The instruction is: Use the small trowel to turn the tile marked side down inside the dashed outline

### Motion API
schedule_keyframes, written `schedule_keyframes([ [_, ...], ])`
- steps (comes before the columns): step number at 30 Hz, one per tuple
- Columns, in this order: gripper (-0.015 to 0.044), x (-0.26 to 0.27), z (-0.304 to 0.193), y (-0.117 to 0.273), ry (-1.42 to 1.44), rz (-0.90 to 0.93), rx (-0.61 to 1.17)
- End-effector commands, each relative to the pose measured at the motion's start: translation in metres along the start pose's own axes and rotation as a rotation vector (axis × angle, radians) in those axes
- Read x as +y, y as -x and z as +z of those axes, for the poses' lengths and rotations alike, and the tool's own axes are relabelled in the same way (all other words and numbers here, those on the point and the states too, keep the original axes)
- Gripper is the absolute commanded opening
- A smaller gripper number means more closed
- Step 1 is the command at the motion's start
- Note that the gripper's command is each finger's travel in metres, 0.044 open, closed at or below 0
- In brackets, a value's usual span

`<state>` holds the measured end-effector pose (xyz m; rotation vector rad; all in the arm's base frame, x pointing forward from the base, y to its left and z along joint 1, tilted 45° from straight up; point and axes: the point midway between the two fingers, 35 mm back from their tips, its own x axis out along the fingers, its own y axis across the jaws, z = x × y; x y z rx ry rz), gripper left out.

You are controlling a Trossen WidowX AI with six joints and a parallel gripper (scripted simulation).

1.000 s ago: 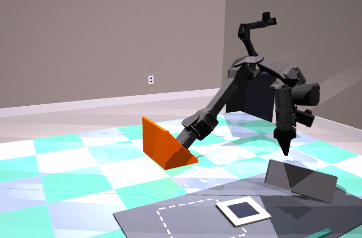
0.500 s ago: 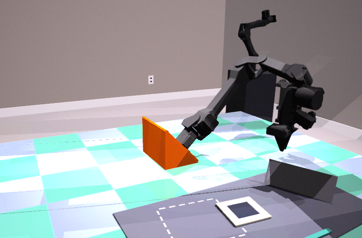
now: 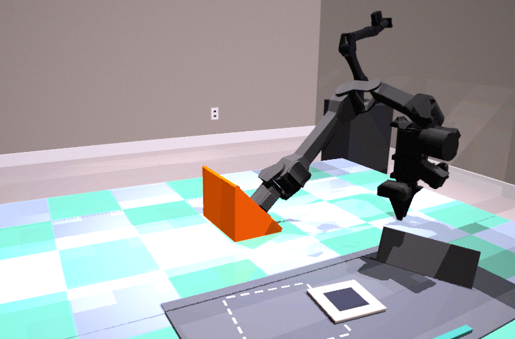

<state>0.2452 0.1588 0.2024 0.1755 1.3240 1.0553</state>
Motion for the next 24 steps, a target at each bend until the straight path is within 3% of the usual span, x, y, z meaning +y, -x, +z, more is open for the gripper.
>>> schedule_keyframes([
  [1,0.0100,-0.009,-0.003,-0.007,-0.006,-0.001,0.011],
  [24,0.0100,-0.041,-0.002,-0.017,-0.003,-0.001,0.009],
])
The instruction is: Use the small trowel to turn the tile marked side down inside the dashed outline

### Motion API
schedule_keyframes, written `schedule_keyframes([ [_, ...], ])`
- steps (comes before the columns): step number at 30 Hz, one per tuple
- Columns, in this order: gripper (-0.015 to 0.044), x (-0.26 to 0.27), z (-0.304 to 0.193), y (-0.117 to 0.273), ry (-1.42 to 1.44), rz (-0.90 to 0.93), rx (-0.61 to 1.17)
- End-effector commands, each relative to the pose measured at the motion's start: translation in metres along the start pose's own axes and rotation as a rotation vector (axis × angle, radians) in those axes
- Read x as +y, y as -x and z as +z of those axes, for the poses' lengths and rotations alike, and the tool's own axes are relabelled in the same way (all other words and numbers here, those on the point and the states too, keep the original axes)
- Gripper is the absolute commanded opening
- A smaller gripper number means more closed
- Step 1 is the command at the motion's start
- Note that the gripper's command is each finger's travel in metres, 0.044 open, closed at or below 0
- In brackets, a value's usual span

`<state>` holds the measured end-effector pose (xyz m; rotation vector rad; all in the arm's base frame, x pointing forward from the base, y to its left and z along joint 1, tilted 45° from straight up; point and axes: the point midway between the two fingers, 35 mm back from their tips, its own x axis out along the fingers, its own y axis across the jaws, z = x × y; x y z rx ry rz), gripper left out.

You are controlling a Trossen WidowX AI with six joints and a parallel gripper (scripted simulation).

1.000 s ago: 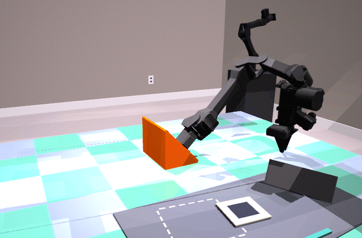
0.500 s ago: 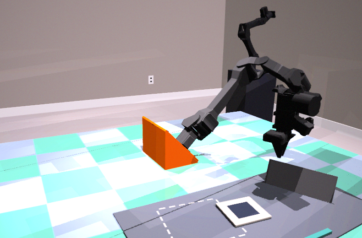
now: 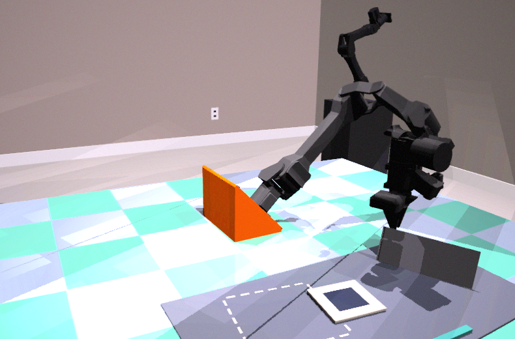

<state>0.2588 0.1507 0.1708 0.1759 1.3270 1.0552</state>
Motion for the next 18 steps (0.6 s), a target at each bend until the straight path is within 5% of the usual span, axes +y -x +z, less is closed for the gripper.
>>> schedule_keyframes([
  [1,0.0100,-0.010,0.000,-0.002,-0.001,-0.002,0.007],
  [18,0.0100,-0.040,0.000,-0.002,-0.001,-0.003,0.007],
])
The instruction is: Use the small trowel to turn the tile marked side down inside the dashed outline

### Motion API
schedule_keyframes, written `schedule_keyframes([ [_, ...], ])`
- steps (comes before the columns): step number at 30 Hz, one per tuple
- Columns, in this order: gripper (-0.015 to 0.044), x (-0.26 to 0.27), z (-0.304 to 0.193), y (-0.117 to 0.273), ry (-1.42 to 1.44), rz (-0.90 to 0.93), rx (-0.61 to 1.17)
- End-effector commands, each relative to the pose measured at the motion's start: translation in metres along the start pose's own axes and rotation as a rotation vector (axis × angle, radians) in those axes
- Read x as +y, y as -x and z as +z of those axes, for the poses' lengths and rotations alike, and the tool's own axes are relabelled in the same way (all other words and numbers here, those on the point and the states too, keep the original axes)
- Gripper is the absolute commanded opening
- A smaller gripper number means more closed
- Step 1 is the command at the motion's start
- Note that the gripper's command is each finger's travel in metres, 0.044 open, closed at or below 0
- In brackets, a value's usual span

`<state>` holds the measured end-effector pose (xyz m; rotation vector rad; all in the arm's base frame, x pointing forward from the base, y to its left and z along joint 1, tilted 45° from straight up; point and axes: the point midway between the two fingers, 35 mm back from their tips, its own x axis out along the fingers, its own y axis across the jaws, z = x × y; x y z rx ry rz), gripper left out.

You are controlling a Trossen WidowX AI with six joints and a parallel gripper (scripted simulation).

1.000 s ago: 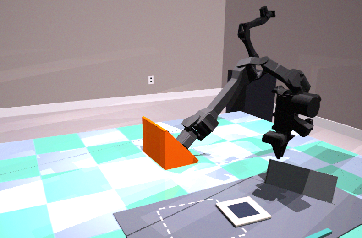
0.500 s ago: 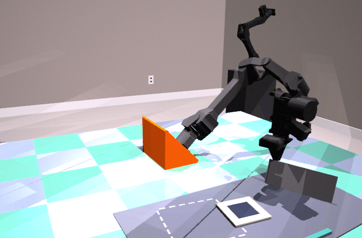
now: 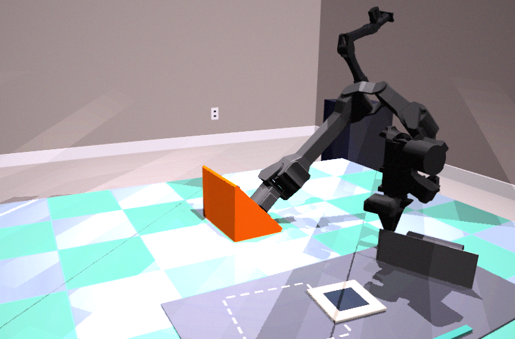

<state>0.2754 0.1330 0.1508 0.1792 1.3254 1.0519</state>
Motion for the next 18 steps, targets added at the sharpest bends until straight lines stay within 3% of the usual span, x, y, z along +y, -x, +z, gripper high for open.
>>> schedule_keyframes([
  [1,0.0100,-0.010,0.000,-0.003,0.002,-0.002,0.011],
  [18,0.0100,-0.041,0.000,-0.003,0.002,-0.004,0.011],
])
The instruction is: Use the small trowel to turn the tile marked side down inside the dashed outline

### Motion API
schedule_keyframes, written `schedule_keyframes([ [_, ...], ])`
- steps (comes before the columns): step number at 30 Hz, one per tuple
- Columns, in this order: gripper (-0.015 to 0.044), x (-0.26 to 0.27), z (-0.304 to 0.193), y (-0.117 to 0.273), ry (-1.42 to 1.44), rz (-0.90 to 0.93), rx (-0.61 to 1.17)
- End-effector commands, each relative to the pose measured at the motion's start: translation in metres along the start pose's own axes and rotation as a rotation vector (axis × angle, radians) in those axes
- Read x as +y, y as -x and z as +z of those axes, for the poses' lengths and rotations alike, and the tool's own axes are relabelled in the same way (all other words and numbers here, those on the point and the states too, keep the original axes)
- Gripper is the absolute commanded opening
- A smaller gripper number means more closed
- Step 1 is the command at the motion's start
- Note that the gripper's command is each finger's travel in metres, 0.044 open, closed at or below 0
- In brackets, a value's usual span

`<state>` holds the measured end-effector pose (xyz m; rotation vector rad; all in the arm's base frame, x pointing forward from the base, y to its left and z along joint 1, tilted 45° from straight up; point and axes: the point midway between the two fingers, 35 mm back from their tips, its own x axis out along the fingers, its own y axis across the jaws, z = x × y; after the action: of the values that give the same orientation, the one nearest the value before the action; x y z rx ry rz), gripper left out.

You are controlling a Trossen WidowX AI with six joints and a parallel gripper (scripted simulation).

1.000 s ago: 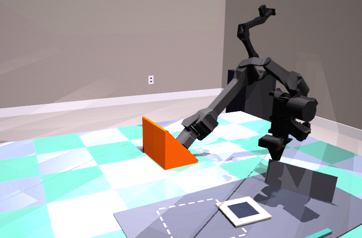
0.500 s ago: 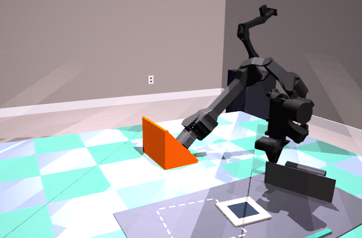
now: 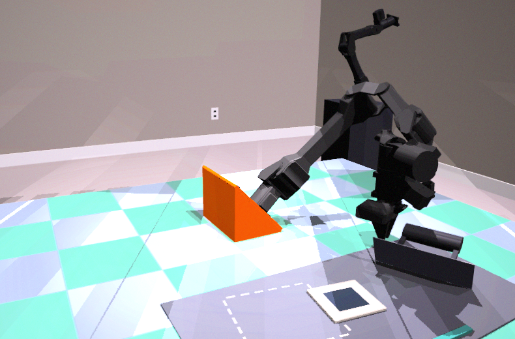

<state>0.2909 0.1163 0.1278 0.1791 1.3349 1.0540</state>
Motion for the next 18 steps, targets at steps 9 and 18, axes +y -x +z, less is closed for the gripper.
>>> schedule_keyframes([
  [9,0.0100,-0.026,0.001,0.000,0.005,-0.007,0.003],
  [18,0.0100,-0.019,0.000,0.000,-0.001,-0.001,0.000],
])
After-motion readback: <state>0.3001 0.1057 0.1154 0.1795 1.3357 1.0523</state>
